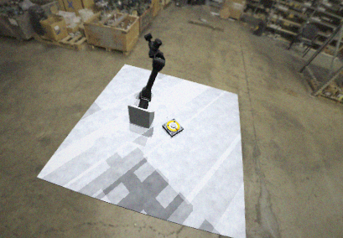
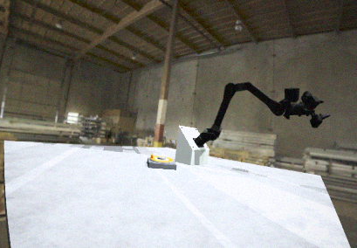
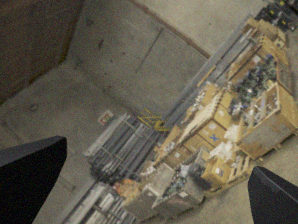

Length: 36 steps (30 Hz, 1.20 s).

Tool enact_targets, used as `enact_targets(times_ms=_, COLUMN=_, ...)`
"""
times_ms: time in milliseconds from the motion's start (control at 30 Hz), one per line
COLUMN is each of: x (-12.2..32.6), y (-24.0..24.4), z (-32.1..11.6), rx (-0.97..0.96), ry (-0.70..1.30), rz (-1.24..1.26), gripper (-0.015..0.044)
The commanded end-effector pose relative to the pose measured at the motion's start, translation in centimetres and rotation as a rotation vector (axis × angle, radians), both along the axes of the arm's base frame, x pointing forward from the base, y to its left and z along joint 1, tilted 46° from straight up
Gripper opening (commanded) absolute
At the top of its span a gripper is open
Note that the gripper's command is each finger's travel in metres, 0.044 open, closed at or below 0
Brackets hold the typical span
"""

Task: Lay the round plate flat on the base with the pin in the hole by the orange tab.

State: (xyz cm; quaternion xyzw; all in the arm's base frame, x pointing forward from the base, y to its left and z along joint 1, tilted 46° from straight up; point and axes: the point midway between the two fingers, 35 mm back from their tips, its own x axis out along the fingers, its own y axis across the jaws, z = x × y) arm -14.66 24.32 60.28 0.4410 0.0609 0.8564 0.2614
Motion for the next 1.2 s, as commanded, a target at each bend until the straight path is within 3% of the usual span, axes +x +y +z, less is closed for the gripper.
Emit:
enact_targets(times_ms=0, x=0.1, y=0.2, z=-0.1, rx=-0.003, ry=-0.006, rz=-0.011, gripper=0.0374)
enact_targets(times_ms=233, x=6.5, y=8.4, z=-5.0, rx=-0.159, ry=-0.221, rz=-0.388, gripper=0.019)
enact_targets(times_ms=467, x=14.2, y=12.6, z=-8.9, rx=-0.29, ry=-0.311, rz=-0.621, gripper=0.0006)
enact_targets(times_ms=833, x=26.5, y=15.2, z=-15.2, rx=-0.549, ry=-0.376, rz=-0.871, gripper=0.0)
enact_targets(times_ms=1167, x=39.8, y=12.1, z=-23.4, rx=-0.883, ry=-0.437, rz=-1.088, gripper=0.0)
